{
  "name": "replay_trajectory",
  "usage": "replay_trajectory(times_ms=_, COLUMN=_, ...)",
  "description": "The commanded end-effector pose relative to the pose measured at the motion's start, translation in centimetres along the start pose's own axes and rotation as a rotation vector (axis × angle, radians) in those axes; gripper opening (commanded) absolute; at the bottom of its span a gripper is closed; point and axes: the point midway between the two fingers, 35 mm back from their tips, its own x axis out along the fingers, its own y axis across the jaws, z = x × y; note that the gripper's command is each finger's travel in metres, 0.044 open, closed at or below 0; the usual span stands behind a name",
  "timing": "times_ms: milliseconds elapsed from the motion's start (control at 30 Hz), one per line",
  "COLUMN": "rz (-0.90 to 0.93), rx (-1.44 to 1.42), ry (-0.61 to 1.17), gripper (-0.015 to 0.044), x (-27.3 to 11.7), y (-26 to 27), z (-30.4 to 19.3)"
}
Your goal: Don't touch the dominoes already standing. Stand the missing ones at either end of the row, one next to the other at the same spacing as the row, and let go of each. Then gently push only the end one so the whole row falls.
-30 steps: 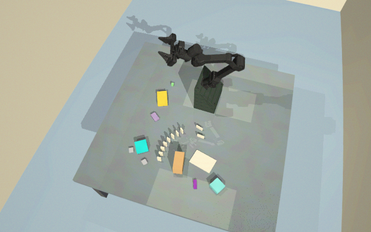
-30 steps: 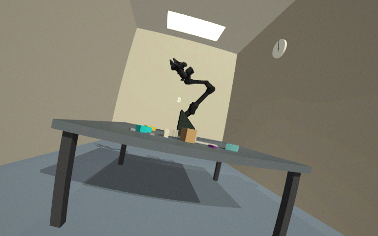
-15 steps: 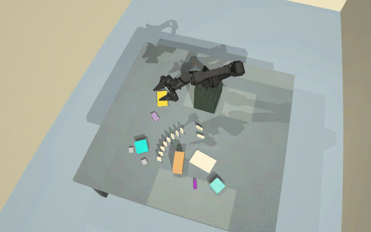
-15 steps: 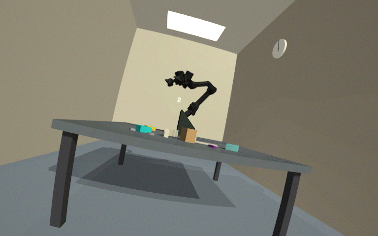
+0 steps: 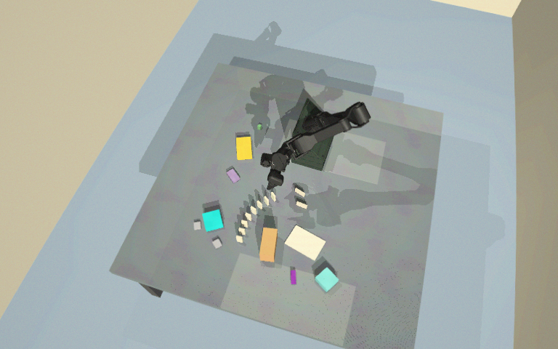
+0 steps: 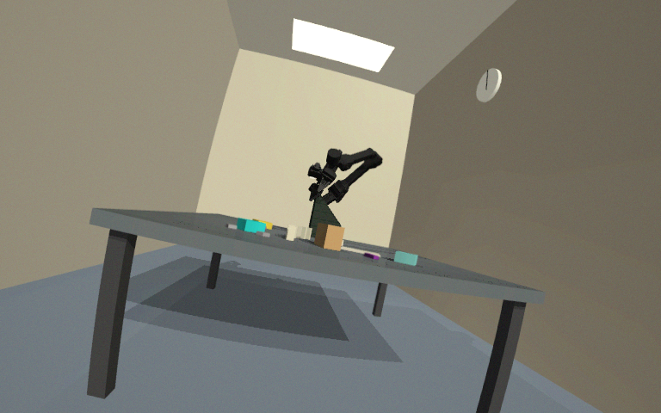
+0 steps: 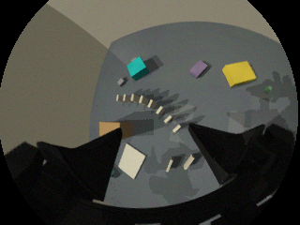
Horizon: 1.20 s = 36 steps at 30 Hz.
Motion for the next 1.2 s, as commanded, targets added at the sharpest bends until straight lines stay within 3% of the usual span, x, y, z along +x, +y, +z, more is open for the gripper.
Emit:
replay_trajectory(times_ms=0, rz=-0.164, rx=0.157, ry=0.137, gripper=0.0440, x=1.5, y=-3.5, z=-4.4)
replay_trajectory(times_ms=233, rz=-0.502, rx=0.444, ry=0.284, gripper=0.0440, x=1.8, y=-8.9, z=-12.0)
replay_trajectory(times_ms=467, rz=-0.511, rx=0.452, ry=0.286, gripper=0.0440, x=1.9, y=-9.1, z=-12.2)
replay_trajectory(times_ms=767, rz=-0.512, rx=0.453, ry=0.287, gripper=0.0440, x=6.9, y=-11.5, z=-14.5)
replay_trajectory(times_ms=1167, rz=-0.513, rx=0.453, ry=0.288, gripper=0.0440, x=8.1, y=-12.1, z=-15.3)
